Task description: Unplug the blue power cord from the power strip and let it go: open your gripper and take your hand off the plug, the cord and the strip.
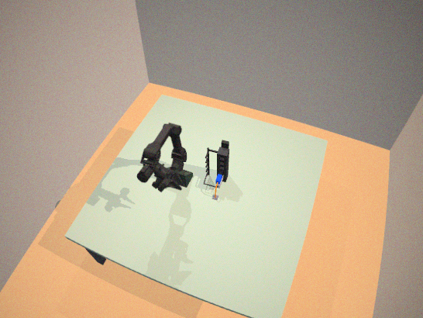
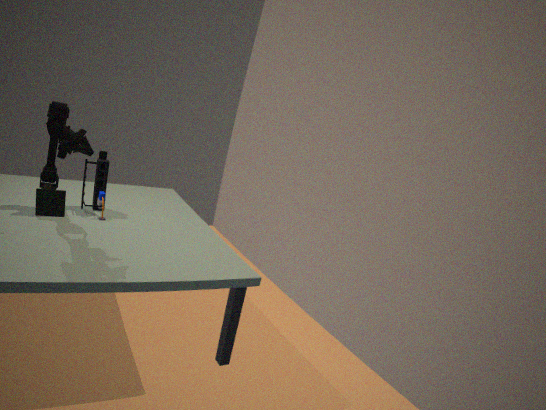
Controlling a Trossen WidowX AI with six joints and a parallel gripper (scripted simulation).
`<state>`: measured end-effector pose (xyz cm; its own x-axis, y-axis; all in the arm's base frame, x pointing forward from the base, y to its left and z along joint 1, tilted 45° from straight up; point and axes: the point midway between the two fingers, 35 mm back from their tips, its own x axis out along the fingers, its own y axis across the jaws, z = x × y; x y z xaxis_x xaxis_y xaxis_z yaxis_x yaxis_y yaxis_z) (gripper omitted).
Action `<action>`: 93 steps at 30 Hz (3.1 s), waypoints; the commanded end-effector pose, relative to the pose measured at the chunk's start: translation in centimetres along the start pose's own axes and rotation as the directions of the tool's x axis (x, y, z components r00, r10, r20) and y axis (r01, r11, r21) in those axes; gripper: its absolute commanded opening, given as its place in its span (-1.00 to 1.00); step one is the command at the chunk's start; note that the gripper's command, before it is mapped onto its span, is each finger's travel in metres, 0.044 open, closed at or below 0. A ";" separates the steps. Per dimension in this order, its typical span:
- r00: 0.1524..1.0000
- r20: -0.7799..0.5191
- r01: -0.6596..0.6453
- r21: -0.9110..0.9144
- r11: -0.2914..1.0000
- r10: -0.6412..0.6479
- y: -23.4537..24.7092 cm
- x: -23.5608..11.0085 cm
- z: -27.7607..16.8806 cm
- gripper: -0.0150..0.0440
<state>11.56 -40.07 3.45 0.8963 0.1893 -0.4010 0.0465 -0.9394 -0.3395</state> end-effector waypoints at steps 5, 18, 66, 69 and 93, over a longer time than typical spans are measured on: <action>0.914 0.305 0.362 -0.319 0.876 -0.267 -8.6 10.2 -1.4 0.05; 0.518 0.750 0.846 -0.520 0.118 -0.412 -25.4 19.2 1.5 0.05; 0.495 0.766 0.854 -0.515 0.071 -0.410 -30.1 19.0 0.7 0.05; 0.496 0.766 0.854 -0.515 0.071 -0.410 -30.3 19.3 1.1 0.05; 0.494 0.769 0.855 -0.514 0.067 -0.406 -29.4 19.5 1.3 -0.49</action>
<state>26.99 -7.80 5.05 0.0833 0.6983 -0.7109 0.9964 -0.0477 0.0698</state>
